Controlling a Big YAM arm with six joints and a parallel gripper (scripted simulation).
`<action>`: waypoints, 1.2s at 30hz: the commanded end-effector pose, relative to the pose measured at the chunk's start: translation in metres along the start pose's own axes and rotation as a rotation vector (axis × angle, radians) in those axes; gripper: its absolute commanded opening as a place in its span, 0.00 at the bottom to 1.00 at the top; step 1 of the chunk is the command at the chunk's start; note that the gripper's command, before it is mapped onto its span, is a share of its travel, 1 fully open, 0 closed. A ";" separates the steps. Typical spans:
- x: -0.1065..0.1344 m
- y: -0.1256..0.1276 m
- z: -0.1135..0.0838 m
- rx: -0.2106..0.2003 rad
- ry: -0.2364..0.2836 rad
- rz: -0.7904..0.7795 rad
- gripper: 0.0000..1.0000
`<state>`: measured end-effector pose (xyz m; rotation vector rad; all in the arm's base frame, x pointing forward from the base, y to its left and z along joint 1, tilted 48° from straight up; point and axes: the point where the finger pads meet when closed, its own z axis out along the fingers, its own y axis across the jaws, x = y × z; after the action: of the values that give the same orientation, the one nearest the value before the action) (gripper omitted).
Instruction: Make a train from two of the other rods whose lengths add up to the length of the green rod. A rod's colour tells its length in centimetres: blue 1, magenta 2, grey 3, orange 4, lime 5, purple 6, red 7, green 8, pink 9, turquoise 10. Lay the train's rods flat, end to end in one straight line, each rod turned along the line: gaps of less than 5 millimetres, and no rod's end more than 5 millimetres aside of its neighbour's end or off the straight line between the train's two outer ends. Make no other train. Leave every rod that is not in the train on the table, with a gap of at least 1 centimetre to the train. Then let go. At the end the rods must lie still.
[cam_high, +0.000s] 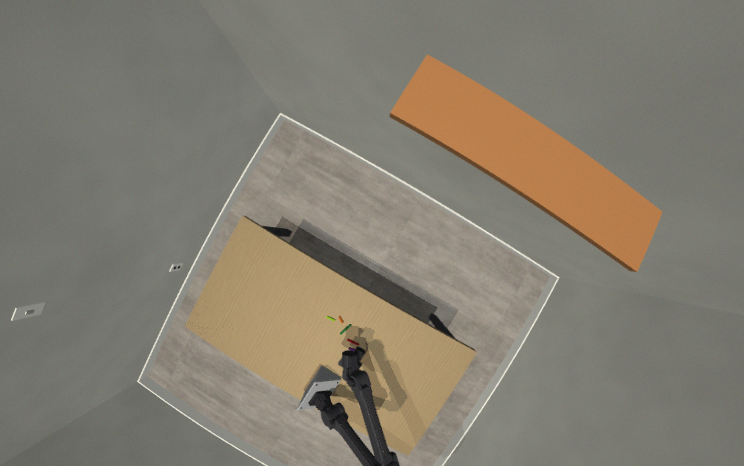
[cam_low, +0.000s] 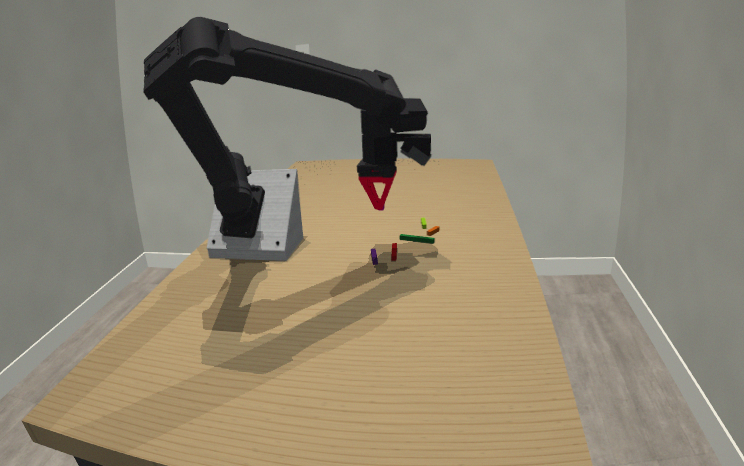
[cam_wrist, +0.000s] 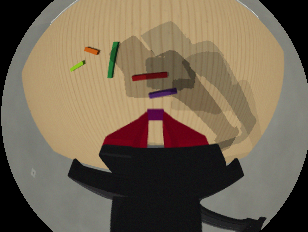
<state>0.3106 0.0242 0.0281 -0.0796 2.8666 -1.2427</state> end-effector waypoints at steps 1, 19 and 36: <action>-0.029 0.017 -0.021 -0.034 -0.068 -0.099 0.14; -0.030 0.027 -0.019 -0.032 -0.063 -0.203 0.14; -0.030 0.050 -0.026 -0.034 -0.082 -0.421 0.14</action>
<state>0.3097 0.0542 -0.0016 -0.7558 2.9432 -1.2812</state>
